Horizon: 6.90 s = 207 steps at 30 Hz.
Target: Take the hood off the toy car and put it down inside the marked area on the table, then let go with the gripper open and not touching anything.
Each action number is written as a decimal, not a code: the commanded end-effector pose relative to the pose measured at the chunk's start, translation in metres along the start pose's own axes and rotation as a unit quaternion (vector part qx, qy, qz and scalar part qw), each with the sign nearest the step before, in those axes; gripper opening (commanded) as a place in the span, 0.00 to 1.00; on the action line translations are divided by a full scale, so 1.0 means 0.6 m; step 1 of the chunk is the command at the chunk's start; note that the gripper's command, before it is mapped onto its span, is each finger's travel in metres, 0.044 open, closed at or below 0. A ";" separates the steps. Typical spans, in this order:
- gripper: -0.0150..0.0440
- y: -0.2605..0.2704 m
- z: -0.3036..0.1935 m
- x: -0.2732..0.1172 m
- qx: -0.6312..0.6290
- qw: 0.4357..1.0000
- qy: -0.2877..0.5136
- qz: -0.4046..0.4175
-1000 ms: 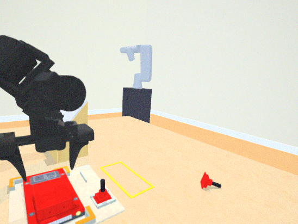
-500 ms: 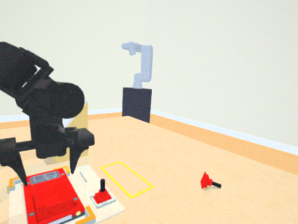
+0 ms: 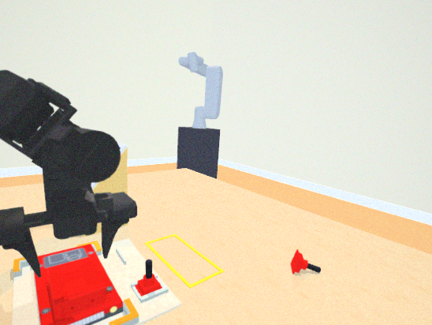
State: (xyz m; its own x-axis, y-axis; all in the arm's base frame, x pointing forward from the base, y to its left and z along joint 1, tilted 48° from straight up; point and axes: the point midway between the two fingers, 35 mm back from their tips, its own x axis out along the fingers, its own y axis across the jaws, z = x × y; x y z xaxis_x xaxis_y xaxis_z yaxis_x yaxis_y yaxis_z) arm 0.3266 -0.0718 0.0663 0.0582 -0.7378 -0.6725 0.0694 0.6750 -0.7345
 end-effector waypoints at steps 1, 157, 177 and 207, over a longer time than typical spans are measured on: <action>1.00 0.000 -0.002 0.008 -0.003 1.000 0.003 -0.003; 0.25 0.168 0.005 -0.064 -0.017 1.000 -0.006 0.011; 0.25 0.326 -0.037 -0.065 -0.004 1.000 -0.001 0.008; 0.25 0.360 -0.050 -0.037 0.000 1.000 0.000 0.005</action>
State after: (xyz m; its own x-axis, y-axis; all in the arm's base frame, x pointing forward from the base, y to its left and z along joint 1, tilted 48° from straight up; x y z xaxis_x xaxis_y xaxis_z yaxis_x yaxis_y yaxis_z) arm 0.3105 0.0935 -0.0775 0.0598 -0.7263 -0.6848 0.0741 0.6873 -0.7226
